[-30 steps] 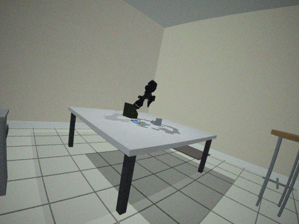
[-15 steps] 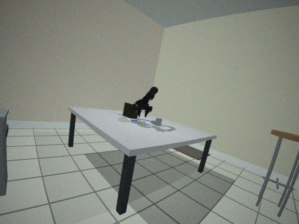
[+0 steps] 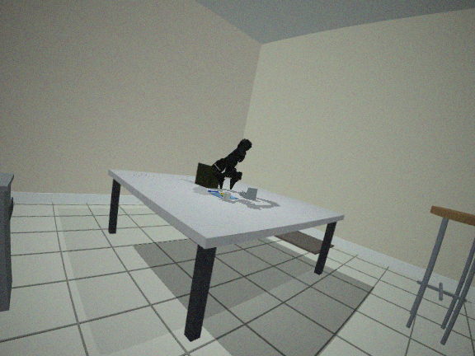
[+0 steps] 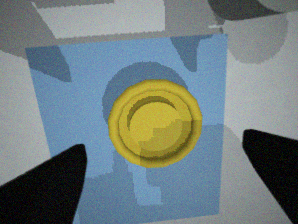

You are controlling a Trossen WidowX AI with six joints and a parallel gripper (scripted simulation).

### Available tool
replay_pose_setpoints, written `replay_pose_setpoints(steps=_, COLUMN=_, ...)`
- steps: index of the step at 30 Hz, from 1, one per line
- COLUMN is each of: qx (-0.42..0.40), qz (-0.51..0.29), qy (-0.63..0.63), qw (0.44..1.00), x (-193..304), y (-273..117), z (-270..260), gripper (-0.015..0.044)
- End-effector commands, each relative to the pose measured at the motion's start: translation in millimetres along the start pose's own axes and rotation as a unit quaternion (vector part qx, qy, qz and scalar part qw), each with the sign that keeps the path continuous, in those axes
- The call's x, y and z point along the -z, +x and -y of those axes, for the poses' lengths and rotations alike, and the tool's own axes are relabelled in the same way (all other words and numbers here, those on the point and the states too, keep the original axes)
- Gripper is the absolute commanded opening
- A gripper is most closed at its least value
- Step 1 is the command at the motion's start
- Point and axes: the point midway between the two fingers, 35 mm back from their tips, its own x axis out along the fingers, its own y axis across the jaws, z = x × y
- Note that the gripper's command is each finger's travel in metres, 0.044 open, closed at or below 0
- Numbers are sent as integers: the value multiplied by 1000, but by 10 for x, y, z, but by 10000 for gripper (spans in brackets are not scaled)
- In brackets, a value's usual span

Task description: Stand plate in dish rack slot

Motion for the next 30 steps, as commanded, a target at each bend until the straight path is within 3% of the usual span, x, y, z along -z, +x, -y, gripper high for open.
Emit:
replay_pose_setpoints(steps=1, qx=-5, qz=-3, qy=5, qw=1000, x=29, y=97, z=-11, gripper=400)
replay_pose_setpoints(steps=25, qx=-6, qz=-3, qy=5, qw=1000, x=37, y=457, z=-22, gripper=400)
replay_pose_setpoints(steps=27, qx=-6, qz=-3, qy=5, qw=1000, x=37, y=457, z=-22, gripper=348)
replay_pose_setpoints(steps=30, qx=-6, qz=-3, qy=5, qw=1000, x=37, y=457, z=-22, gripper=347)
